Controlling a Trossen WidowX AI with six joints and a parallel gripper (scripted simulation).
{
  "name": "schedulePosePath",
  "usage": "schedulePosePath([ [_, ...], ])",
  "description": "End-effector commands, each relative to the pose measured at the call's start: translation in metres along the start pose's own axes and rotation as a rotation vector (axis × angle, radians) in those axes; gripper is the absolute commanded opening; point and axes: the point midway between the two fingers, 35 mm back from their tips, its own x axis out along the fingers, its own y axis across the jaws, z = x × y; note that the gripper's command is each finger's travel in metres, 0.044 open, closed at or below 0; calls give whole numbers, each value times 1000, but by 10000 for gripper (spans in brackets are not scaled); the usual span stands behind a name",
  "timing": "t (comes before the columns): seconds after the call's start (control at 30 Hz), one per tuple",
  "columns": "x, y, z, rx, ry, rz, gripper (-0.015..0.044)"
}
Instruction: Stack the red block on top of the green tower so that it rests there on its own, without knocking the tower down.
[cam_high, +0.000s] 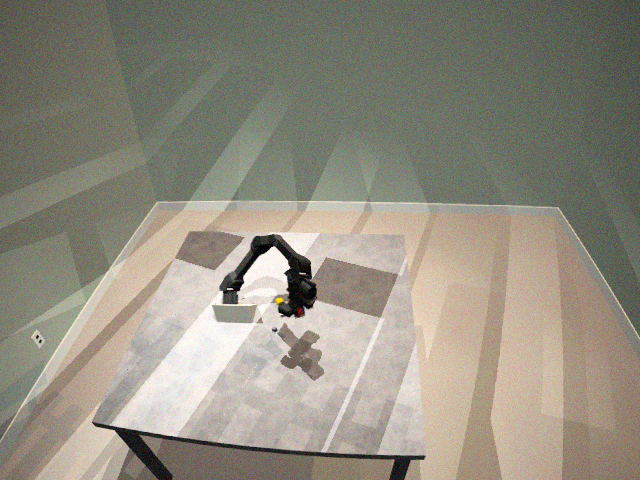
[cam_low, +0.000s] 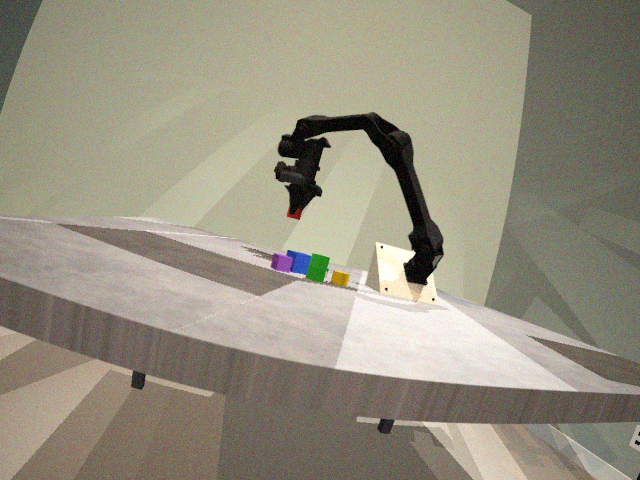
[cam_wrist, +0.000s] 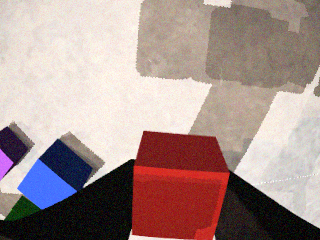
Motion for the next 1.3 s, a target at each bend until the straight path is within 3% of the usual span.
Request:
schedulePosePath([
  [0.0,0,24,-14,5,9,3,0],
  [0.77,-2,124,-98,7,11,7,0],
  [1.27,3,155,-145,6,20,16,0],
])
